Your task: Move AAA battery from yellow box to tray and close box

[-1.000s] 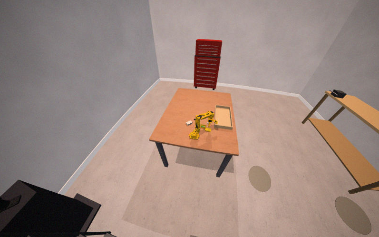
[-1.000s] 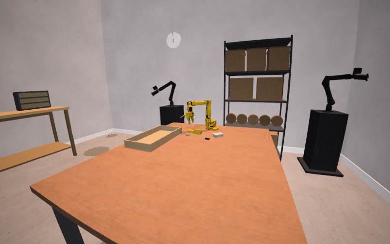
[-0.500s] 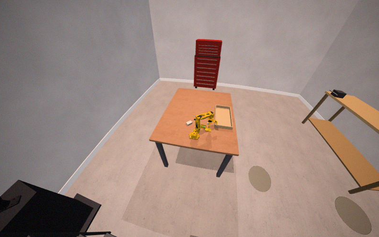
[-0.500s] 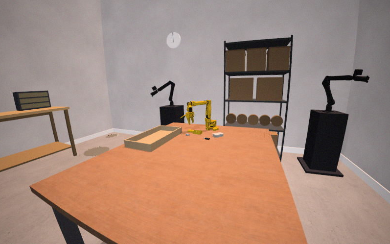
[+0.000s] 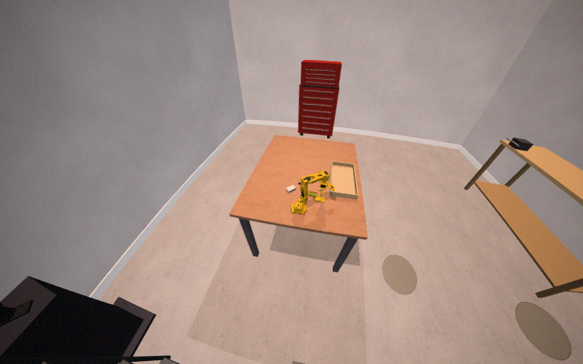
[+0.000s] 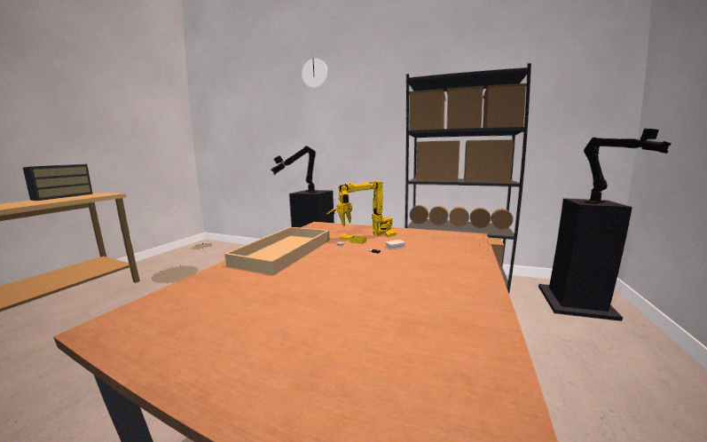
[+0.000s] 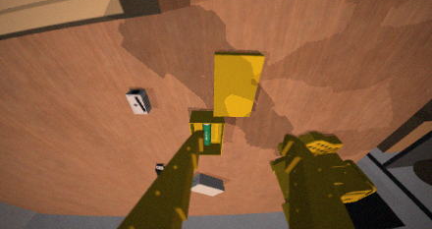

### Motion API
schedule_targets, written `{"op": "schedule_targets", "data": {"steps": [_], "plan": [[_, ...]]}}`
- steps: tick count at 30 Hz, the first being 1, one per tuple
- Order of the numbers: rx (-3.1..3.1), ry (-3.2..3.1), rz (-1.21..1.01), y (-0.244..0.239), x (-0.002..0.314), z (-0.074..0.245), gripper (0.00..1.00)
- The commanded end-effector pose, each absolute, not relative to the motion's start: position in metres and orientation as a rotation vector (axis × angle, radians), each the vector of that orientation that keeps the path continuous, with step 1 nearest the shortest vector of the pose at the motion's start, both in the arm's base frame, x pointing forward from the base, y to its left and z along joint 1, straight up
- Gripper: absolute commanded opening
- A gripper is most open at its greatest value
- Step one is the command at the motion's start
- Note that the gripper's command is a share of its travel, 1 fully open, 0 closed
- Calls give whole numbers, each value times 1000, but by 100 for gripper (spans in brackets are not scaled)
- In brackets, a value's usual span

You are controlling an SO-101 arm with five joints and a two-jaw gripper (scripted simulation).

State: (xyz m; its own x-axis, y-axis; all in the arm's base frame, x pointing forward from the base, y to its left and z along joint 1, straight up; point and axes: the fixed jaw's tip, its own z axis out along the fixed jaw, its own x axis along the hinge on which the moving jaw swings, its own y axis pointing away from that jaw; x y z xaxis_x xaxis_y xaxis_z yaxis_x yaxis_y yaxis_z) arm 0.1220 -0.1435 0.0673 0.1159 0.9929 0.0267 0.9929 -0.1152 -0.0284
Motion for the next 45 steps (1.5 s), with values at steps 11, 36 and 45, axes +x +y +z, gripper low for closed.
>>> {"op": "schedule_targets", "data": {"steps": [11,36,45], "plan": [[-2344,-2092,0,-144,121,71,31],[-2341,-2096,0,-144,121,71,31],[-2291,-2150,0,-143,122,71,31]]}}
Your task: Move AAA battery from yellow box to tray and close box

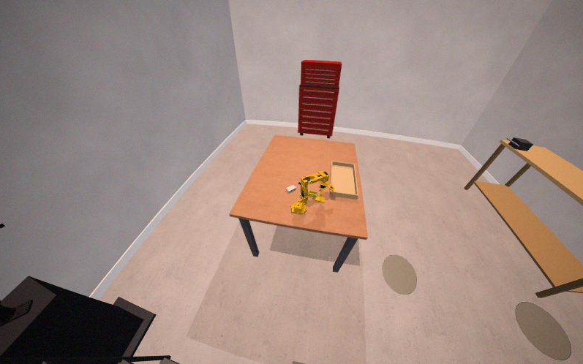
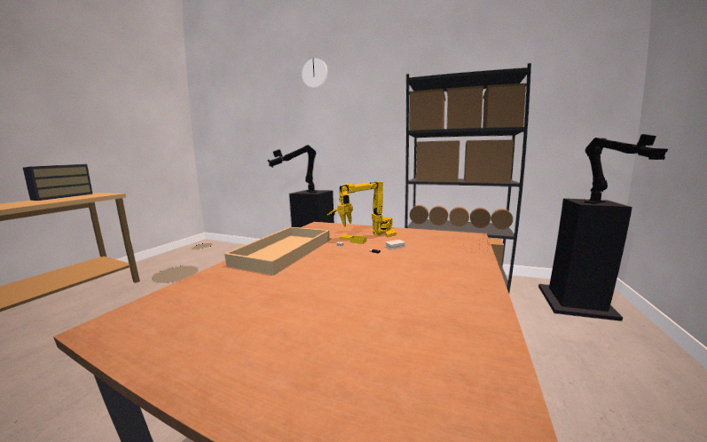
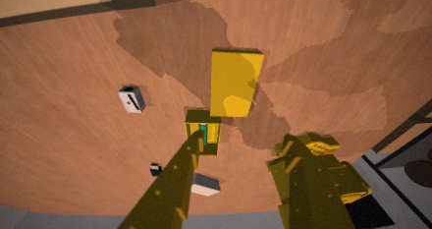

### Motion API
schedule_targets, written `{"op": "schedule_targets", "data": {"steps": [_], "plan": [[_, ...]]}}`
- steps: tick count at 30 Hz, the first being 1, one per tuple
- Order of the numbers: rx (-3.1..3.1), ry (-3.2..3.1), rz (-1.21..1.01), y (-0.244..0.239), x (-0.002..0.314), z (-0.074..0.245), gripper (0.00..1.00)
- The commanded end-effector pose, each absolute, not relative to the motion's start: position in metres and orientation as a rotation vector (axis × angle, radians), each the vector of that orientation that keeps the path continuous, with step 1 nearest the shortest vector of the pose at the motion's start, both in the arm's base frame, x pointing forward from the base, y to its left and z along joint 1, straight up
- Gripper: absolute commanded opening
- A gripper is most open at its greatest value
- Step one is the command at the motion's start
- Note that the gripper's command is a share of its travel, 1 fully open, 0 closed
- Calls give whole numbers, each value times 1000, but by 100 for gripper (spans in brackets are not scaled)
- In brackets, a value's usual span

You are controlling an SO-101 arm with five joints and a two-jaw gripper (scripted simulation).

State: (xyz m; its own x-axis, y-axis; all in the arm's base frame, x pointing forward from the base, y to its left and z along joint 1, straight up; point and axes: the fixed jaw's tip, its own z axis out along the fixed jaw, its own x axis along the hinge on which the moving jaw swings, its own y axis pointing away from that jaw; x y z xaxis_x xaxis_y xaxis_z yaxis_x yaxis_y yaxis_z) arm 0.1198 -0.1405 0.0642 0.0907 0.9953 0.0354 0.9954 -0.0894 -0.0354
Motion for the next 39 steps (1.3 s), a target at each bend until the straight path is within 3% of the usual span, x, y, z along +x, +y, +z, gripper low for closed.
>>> {"op": "schedule_targets", "data": {"steps": [1,19,39], "plan": [[-2291,-2150,0,-143,122,71,31],[-1975,-2444,0,-135,123,72,31],[-1058,-2958,0,-116,123,73,31]]}}
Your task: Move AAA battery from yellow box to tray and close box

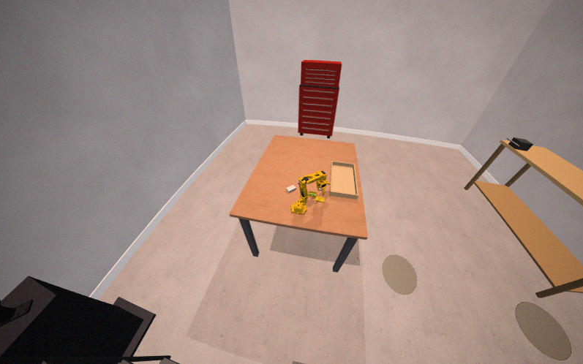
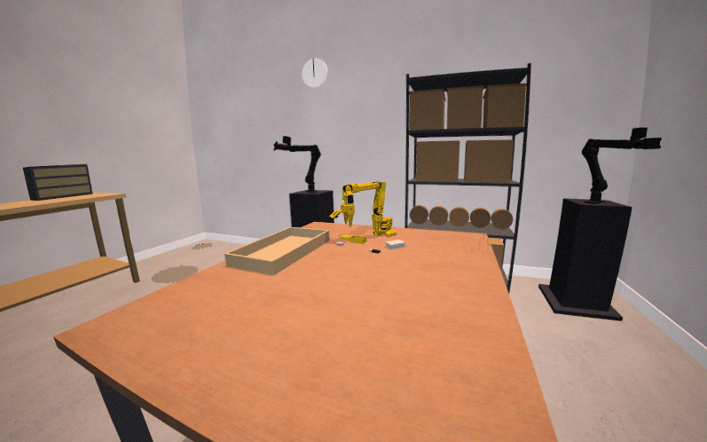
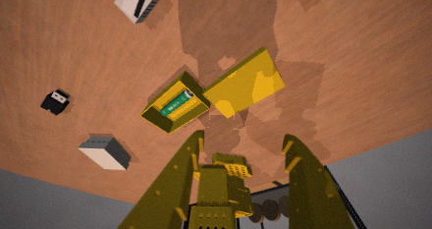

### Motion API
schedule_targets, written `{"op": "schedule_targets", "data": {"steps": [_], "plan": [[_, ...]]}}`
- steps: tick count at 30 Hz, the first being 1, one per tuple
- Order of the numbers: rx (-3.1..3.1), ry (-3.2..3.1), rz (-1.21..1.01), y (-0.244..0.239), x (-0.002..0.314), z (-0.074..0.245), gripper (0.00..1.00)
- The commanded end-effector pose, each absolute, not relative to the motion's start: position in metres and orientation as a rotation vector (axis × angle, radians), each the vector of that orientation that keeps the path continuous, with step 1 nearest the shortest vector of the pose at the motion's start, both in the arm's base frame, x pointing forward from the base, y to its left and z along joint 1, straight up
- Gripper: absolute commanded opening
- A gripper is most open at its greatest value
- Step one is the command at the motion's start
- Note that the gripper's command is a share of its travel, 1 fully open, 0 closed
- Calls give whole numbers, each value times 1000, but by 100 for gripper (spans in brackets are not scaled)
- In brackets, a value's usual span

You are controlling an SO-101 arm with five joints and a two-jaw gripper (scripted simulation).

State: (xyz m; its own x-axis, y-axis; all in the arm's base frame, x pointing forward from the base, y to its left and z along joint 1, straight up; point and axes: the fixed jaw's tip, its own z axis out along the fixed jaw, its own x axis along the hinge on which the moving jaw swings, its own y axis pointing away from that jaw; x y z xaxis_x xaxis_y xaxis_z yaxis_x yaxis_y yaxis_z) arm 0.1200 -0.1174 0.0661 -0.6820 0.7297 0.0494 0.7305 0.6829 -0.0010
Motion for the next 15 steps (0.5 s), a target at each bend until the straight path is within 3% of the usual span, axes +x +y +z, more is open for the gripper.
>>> {"op": "schedule_targets", "data": {"steps": [1,15], "plan": [[-990,-2982,0,-114,123,73,31],[-101,-3140,0,-101,119,73,31]]}}
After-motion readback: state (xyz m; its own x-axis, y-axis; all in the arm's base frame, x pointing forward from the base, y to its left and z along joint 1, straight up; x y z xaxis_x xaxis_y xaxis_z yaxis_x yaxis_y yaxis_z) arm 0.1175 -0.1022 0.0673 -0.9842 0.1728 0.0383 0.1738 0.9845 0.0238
